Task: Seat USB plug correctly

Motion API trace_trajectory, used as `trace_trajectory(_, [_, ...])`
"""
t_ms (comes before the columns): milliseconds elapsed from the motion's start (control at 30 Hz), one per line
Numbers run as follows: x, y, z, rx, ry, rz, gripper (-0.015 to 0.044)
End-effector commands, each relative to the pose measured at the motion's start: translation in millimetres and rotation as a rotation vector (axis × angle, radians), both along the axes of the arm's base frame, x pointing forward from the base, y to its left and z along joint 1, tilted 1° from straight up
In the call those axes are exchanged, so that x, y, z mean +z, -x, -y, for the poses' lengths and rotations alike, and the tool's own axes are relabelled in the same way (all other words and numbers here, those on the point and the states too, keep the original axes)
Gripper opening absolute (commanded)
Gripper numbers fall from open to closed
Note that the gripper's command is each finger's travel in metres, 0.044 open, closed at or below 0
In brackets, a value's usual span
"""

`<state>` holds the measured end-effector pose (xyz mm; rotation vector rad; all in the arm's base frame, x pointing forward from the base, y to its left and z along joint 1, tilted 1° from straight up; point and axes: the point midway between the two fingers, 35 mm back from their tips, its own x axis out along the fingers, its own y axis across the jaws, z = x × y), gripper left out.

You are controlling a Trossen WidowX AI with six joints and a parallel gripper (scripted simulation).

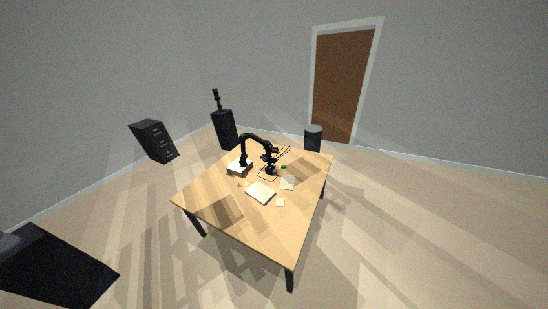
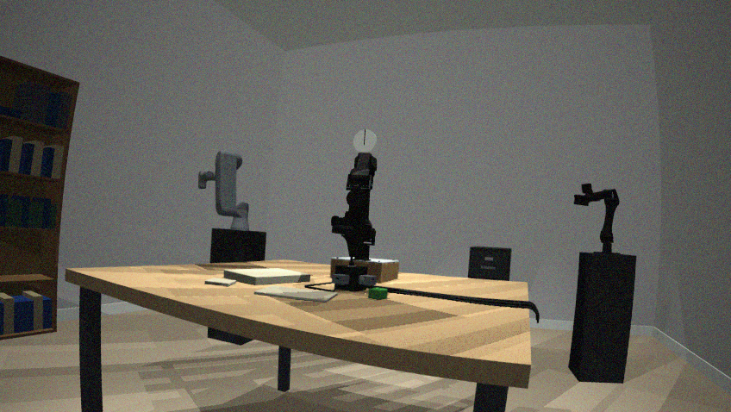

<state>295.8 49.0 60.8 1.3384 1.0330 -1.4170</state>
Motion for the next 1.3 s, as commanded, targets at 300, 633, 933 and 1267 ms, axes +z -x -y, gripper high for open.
trace_trajectory(300, [-3.4, -0.3, 0.3, -0.004, 0.003, -0.001, 0.0])
trace_trajectory(633, [-3.4, -0.3, 0.3, -0.004, 0.003, -0.001, 0.0])
trace_trajectory(933, [-3.4, -0.3, 0.3, -0.004, 0.003, -0.001, 0.0])
trace_trajectory(1267, [-0.5, -0.5, -0.1, 0.0, 0.0, 0.003, 0.0095])
